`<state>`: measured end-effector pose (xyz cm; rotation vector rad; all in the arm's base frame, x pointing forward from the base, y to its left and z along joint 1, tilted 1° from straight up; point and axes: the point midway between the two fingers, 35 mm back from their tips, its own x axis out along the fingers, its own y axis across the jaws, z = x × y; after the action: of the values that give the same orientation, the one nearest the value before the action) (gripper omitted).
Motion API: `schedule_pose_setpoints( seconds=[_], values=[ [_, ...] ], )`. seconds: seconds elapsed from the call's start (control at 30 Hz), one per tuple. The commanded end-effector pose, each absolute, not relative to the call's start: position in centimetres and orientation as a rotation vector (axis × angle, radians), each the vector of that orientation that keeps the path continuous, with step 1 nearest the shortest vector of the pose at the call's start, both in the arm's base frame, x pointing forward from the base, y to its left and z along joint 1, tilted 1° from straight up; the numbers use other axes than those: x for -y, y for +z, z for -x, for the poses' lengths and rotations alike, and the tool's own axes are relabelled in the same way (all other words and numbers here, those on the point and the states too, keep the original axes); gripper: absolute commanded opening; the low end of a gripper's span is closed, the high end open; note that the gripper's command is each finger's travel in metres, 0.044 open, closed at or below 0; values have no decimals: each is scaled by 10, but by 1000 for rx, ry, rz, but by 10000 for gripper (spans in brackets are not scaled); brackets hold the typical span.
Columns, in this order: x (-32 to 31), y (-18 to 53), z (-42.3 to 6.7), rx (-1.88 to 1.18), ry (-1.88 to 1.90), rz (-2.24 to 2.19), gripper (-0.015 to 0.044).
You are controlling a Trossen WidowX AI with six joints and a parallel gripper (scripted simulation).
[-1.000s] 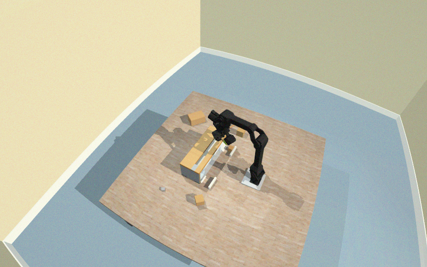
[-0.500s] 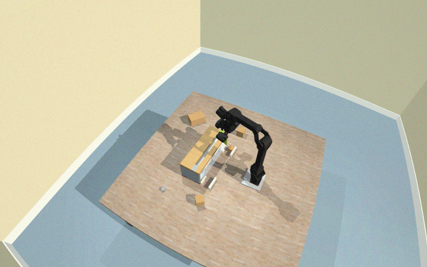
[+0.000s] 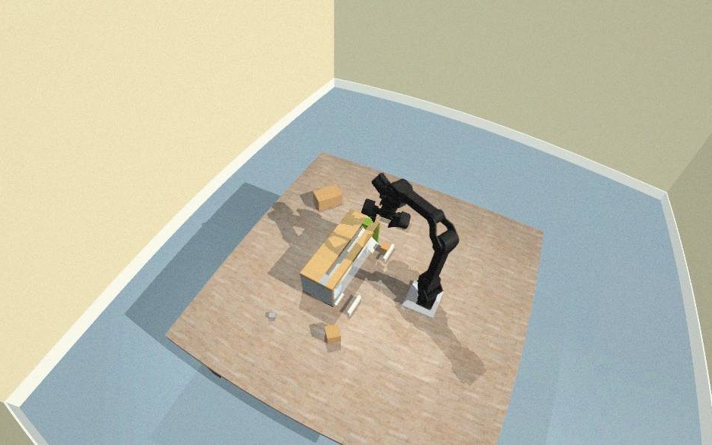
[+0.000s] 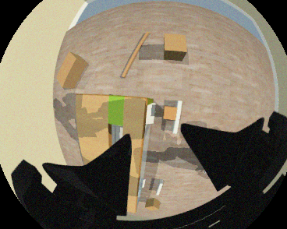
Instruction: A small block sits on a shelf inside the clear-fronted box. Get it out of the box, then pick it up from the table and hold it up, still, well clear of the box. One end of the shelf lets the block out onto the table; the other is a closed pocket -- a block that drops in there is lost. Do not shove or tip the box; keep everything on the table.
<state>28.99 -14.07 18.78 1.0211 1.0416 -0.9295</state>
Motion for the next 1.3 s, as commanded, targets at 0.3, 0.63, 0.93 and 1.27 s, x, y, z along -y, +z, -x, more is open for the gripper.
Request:
schedule_pose_setpoints(
  seconds=[0.3,0.63,0.93,1.27],
  values=[
    [149,186,-271,-159,-1632,-2450,285],
    [150,187,-269,7,-1706,-2621,285],
    [151,178,-270,7,-1706,-2621,285],
    [152,93,-269,7,-1706,-2621,285]
  ],
)
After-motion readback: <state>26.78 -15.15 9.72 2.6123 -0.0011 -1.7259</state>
